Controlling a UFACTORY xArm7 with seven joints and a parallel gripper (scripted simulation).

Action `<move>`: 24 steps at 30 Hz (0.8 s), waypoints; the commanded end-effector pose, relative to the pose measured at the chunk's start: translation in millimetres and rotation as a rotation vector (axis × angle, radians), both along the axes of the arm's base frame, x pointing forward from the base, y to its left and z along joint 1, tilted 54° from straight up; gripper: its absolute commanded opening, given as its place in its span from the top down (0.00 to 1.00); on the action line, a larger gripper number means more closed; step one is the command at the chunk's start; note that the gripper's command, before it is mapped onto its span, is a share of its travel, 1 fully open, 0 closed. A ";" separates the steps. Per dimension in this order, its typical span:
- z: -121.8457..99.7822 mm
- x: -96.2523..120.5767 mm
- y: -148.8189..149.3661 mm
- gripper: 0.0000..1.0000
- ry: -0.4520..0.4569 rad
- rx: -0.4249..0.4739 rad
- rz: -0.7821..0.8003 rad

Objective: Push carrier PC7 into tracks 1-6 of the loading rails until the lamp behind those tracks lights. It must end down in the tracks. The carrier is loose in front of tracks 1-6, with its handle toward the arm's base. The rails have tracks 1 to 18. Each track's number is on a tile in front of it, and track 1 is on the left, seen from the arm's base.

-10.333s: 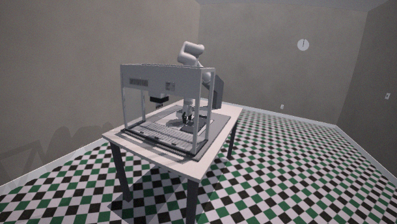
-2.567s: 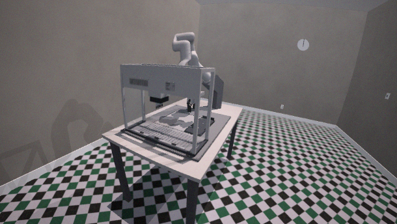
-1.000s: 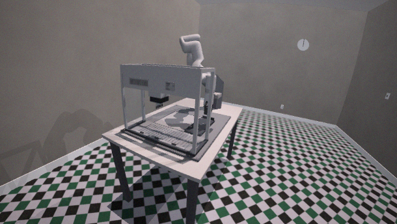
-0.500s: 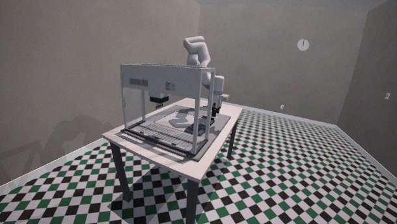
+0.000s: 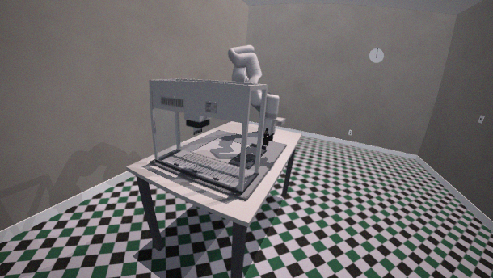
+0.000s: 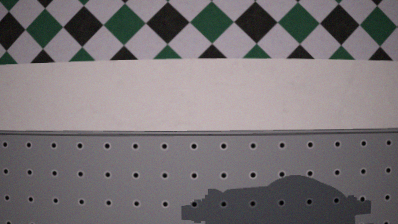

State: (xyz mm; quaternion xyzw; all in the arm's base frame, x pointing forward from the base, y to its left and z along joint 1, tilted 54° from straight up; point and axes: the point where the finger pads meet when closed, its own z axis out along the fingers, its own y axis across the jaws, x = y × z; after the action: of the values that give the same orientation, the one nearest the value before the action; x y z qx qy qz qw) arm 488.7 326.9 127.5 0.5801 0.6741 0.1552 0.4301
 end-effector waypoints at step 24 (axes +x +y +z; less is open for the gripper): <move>-20.7 27.1 -8.4 0.00 0.000 0.002 0.003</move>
State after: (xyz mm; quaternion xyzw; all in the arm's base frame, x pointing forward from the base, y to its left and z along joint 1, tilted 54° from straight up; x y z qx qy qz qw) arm 510.9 318.4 110.3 0.5801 0.6742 0.1552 0.4301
